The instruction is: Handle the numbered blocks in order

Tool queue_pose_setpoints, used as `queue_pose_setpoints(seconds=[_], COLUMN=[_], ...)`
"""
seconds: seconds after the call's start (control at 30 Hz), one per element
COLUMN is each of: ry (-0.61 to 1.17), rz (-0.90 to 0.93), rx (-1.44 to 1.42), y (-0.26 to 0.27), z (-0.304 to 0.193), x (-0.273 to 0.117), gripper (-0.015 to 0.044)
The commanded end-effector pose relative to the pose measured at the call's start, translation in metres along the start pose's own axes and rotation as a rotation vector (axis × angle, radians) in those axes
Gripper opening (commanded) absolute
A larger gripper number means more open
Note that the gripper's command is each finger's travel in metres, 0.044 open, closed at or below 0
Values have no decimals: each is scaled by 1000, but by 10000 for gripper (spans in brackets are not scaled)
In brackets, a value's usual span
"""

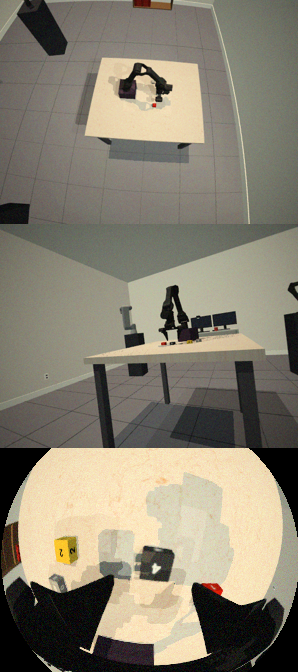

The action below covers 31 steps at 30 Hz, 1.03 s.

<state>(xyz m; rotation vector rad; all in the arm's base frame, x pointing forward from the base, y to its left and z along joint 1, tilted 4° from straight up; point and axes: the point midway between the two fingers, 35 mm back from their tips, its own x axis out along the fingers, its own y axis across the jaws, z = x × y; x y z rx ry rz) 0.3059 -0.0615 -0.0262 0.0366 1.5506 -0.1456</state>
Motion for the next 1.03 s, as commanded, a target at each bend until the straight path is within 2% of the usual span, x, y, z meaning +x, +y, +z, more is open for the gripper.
queue_pose_setpoints(seconds=[0.0,0.13,0.4,0.67,1.0], ry=[-17,-17,-15,-10,-9], rz=[-3,-1,16,22,22], rx=[3,3,3,3,3], y=[-1,9,124,219,226], z=[3,5,-7,-59,-66], x=[-14,-17,-56,-93,-97], gripper=[400,400,400,400,400])
